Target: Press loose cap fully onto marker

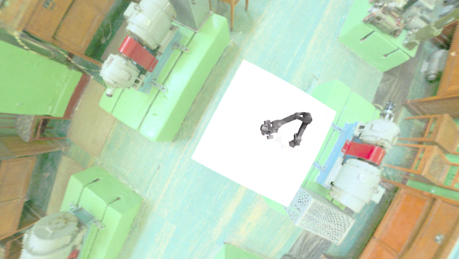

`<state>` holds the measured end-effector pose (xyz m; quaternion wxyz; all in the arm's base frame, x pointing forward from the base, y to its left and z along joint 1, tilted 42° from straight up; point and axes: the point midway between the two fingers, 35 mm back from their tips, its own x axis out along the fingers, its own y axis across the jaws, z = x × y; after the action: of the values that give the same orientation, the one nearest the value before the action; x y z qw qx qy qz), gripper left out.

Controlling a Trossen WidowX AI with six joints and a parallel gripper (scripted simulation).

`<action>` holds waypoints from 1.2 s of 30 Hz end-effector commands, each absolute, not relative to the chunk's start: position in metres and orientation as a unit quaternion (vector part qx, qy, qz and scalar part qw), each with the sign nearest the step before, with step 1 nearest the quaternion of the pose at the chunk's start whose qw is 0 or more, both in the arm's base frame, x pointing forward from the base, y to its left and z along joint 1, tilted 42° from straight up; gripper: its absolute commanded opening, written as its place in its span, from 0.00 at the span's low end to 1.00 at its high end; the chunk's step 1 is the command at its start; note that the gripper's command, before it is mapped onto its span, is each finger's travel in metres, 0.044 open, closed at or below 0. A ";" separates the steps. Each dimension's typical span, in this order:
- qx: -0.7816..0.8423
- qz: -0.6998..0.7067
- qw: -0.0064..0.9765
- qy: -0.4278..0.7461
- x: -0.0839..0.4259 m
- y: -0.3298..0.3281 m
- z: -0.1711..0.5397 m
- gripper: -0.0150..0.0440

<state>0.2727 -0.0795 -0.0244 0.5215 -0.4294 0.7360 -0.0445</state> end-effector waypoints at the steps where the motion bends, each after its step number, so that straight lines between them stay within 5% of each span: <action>1: -0.217 -0.288 0.635 0.683 0.275 -0.074 -0.011 0.25; 36: -0.218 -0.288 0.635 0.683 0.272 -0.088 -0.027 0.25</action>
<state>0.2762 -0.0838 -0.0213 0.6389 -0.2148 0.6797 -0.2892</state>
